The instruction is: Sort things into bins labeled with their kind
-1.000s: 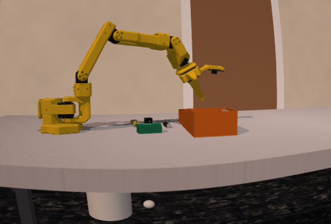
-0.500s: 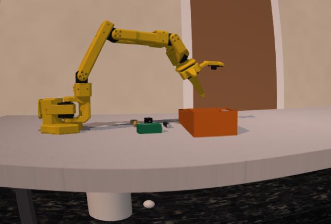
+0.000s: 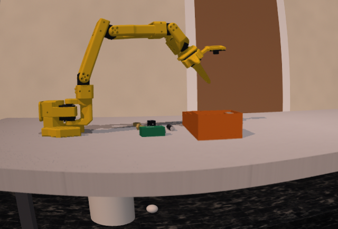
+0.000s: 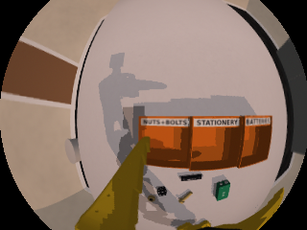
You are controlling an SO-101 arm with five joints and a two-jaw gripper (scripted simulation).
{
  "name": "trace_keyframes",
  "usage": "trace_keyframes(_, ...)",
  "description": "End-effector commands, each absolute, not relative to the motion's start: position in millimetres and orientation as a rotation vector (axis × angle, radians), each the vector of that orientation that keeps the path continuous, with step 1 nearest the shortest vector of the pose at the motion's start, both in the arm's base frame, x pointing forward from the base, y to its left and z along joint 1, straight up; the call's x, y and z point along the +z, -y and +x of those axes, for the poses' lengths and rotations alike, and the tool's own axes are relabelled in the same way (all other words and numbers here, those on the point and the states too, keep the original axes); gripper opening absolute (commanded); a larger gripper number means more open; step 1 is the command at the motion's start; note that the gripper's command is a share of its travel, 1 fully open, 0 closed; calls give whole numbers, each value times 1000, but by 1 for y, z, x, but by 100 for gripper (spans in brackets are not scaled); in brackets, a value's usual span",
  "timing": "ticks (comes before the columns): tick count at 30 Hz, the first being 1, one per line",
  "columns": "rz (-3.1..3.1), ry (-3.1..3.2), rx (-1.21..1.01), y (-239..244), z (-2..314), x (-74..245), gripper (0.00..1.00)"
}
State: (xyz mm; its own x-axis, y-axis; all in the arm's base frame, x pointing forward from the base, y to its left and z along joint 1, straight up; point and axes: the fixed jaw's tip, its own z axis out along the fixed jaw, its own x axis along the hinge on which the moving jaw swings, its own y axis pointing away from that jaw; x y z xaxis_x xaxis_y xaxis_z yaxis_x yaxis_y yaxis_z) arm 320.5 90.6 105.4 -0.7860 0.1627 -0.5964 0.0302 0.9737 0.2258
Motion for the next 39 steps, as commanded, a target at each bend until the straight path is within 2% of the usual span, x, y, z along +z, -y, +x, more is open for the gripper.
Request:
trace_keyframes(1,130,-2382,303,-94,323,128,100)
trace_keyframes(20,30,-2415,251,-92,318,123,96)
trace_keyframes(39,-632,-2539,-3,-78,290,95,72)
